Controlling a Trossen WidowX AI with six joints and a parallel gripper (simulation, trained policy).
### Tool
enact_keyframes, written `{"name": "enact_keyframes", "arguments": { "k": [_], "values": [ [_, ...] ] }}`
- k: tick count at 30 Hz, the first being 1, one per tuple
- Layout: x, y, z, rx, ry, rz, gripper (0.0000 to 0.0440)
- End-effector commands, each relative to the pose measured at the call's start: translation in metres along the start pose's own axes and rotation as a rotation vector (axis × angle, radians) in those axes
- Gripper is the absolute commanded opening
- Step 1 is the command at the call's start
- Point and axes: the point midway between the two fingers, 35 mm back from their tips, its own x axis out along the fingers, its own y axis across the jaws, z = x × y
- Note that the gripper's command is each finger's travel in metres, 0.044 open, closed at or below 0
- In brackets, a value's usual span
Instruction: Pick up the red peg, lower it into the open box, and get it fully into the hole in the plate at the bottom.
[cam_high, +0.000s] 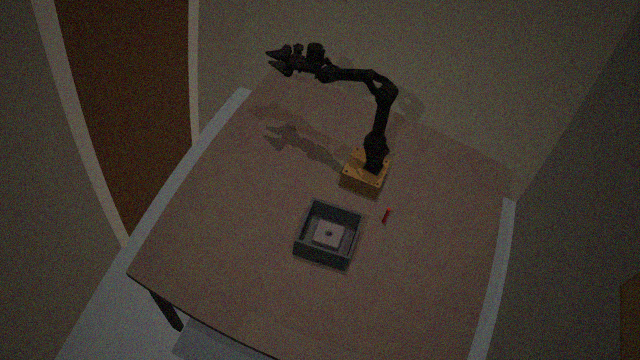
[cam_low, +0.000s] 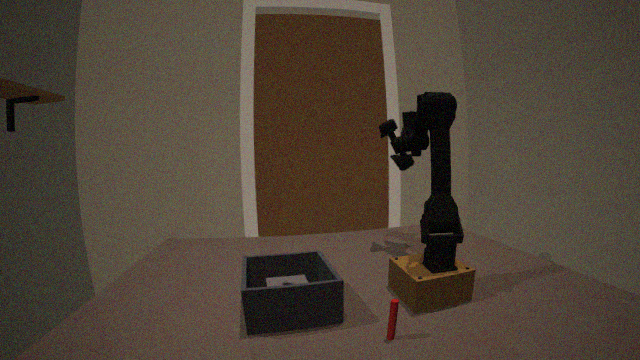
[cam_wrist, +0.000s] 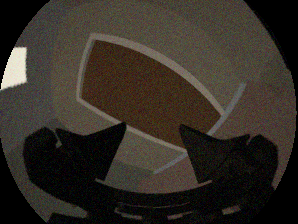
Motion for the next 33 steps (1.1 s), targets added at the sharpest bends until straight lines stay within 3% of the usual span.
{"name": "enact_keyframes", "arguments": {
  "k": [1,3,10,17,25,33],
  "values": [
    [0.002,0.001,-0.006,-0.014,0.015,0.002,0.0416],
    [0.007,0.005,-0.020,-0.043,0.051,0.003,0.0440],
    [0.021,0.022,-0.096,-0.121,0.194,-0.042,0.0440],
    [0.016,0.044,-0.180,-0.201,0.345,-0.100,0.0440],
    [-0.015,0.067,-0.268,-0.317,0.524,-0.161,0.0440],
    [-0.070,0.085,-0.341,-0.455,0.704,-0.208,0.0440]
  ]
}}
